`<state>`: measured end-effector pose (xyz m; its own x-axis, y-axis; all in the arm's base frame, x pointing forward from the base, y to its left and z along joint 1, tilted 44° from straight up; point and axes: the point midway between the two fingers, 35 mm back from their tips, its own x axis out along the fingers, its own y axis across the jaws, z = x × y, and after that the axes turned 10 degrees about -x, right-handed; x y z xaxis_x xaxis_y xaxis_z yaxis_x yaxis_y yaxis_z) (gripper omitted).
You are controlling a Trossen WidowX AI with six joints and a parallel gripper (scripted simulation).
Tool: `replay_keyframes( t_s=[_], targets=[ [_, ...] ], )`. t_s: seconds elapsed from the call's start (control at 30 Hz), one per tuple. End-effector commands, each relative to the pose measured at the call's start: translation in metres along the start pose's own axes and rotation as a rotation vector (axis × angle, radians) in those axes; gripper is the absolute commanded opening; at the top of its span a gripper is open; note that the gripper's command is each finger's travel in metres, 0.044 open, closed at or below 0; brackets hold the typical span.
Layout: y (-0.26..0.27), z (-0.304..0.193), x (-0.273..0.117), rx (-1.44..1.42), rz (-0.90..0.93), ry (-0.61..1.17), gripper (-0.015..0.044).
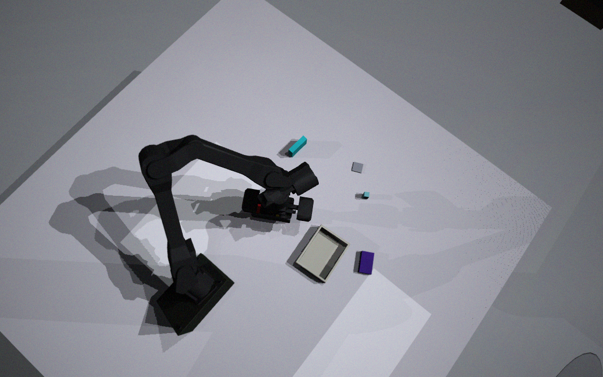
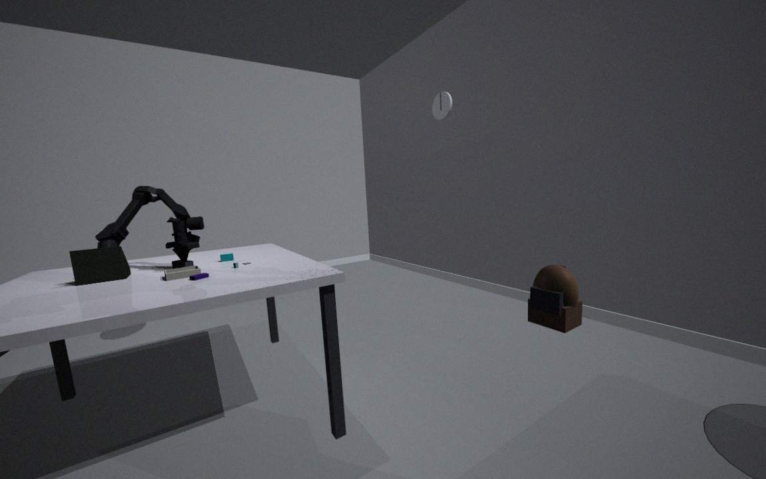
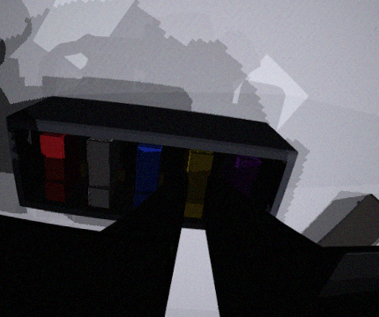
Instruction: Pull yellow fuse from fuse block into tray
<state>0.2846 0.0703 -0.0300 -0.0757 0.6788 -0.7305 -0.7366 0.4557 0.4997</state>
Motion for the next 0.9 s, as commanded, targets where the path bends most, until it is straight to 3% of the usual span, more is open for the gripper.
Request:
replay_keyframes(
  t_s=[0.0,0.87],
  targets=[
    [0.0,0.0,0.0,0.0,0.0,0.0,0.0],
    [-0.001,0.0,-0.013,0.001,-0.001,0.0,0.0]
  ],
)
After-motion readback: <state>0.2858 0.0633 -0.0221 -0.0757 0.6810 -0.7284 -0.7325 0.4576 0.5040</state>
